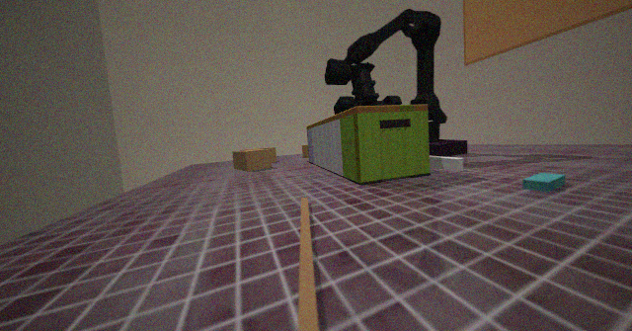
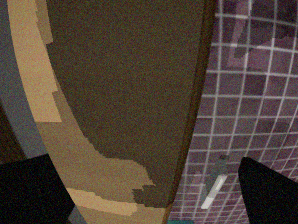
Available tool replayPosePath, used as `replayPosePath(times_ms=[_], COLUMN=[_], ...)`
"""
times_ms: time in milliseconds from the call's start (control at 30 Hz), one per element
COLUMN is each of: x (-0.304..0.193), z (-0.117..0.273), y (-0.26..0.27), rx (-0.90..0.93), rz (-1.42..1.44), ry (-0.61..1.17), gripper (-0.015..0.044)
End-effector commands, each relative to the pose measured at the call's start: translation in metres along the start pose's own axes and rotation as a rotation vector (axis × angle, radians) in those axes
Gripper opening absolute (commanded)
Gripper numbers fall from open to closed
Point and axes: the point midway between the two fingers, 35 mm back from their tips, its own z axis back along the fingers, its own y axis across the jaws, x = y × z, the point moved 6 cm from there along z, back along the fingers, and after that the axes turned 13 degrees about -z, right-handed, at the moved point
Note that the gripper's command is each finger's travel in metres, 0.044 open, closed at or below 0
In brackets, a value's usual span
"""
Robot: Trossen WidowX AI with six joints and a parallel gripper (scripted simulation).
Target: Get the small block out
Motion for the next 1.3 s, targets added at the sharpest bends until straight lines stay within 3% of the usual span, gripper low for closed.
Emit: replayPosePath(times_ms=[0,1267], x=[-0.008,-0.093], z=[-0.003,-0.032], y=[-0.002,-0.021], rx=[0.001,-0.001], rz=[0.000,0.000], ry=[0.002,0.012], gripper=[0.0400,0.0400])
